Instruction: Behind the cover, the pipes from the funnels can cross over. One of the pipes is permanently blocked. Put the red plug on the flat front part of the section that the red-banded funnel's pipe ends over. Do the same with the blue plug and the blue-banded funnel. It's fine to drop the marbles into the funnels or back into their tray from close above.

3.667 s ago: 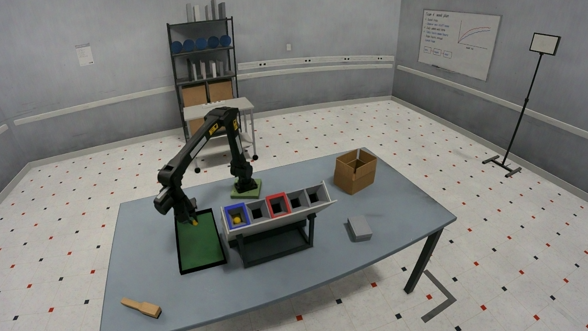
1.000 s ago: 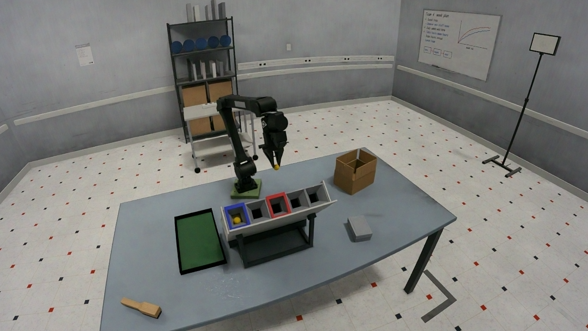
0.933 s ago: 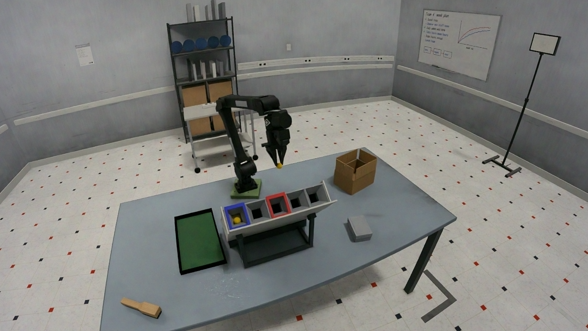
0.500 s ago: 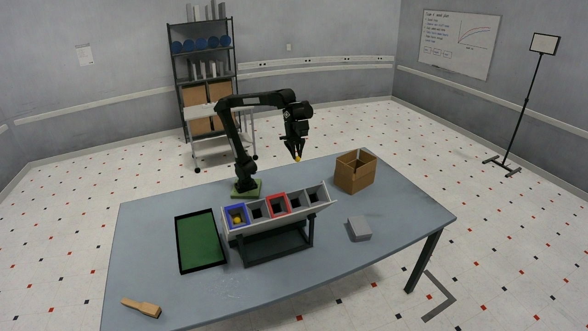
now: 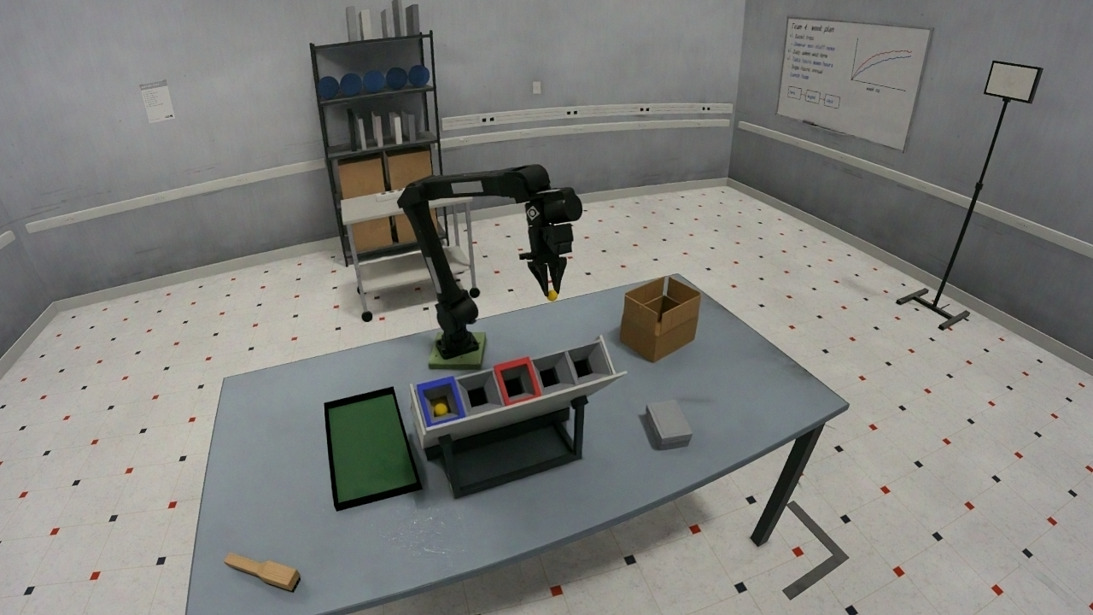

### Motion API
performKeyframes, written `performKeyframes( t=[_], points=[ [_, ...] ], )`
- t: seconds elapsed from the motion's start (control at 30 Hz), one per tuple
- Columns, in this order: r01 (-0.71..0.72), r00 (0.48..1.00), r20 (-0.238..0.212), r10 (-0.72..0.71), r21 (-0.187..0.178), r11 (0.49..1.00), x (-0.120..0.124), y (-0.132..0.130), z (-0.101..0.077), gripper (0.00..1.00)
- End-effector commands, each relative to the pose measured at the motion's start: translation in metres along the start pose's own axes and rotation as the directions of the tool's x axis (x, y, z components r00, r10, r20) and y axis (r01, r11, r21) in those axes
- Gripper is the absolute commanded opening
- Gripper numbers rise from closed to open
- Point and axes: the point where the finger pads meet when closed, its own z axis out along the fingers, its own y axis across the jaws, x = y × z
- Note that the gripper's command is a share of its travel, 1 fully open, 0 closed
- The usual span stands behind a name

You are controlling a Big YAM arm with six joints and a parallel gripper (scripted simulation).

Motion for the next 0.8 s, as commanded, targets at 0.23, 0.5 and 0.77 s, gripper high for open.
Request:
performKeyframes(
  t=[0.23,0.5,0.77],
  points=[
    [-0.014,0.999,0.031,0.014,-0.012,1.0,-0.0212,0.0012,-0.0223,0.0],
    [-0.004,1.0,0.018,0.004,-0.007,1.0,-0.0213,0.0013,-0.0223,0.0],
    [-0.017,0.999,0.037,0.018,-0.014,1.0,-0.0211,0.0011,-0.0222,0.0]
  ],
)
